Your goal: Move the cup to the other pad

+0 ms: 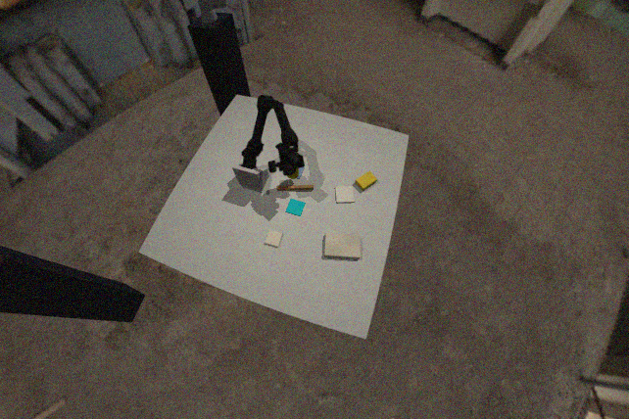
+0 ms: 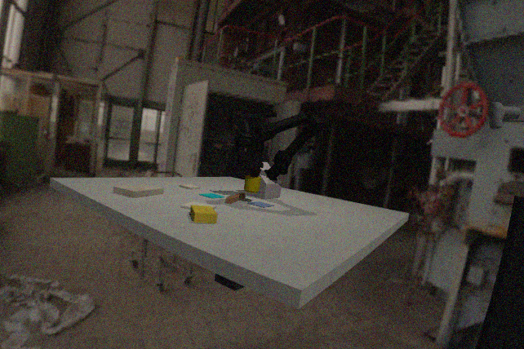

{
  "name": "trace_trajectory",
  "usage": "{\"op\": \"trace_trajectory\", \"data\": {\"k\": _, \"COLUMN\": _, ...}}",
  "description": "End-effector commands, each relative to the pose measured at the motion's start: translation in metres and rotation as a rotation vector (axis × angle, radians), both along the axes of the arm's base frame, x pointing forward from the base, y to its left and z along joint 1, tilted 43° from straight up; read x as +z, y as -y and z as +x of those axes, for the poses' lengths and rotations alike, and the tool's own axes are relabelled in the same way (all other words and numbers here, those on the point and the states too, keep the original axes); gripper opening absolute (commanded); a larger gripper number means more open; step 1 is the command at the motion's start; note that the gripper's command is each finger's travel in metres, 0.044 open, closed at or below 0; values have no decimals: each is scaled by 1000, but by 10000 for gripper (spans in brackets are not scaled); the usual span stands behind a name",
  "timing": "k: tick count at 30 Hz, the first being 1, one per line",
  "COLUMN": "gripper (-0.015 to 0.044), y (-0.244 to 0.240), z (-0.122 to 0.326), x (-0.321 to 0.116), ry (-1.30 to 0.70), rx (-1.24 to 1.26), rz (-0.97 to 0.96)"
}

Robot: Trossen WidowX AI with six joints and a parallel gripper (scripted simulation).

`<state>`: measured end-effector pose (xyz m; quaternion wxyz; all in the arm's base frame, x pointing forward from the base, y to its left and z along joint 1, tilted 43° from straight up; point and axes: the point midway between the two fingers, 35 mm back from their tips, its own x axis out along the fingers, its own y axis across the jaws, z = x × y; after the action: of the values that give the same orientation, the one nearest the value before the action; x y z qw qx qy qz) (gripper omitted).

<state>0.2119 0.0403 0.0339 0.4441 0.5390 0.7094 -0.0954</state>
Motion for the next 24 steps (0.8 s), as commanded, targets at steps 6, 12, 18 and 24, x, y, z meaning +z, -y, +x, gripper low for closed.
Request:
{"op": "trace_trajectory", "data": {"k": 6, "gripper": 0, "y": 13, "z": 9, "x": -10, "ry": 5, "rx": 2, "rz": -7}}
{"op": "trace_trajectory", "data": {"k": 12, "gripper": 0, "y": 20, "z": 13, "x": -17, "ry": 5, "rx": 2, "rz": -8}}
{"op": "trace_trajectory", "data": {"k": 18, "gripper": 0, "y": 27, "z": 18, "x": -23, "ry": 6, "rx": 2, "rz": -8}}
{"op": "trace_trajectory", "data": {"k": 24, "gripper": 0, "y": 33, "z": 22, "x": -29, "ry": 6, "rx": 2, "rz": -9}}
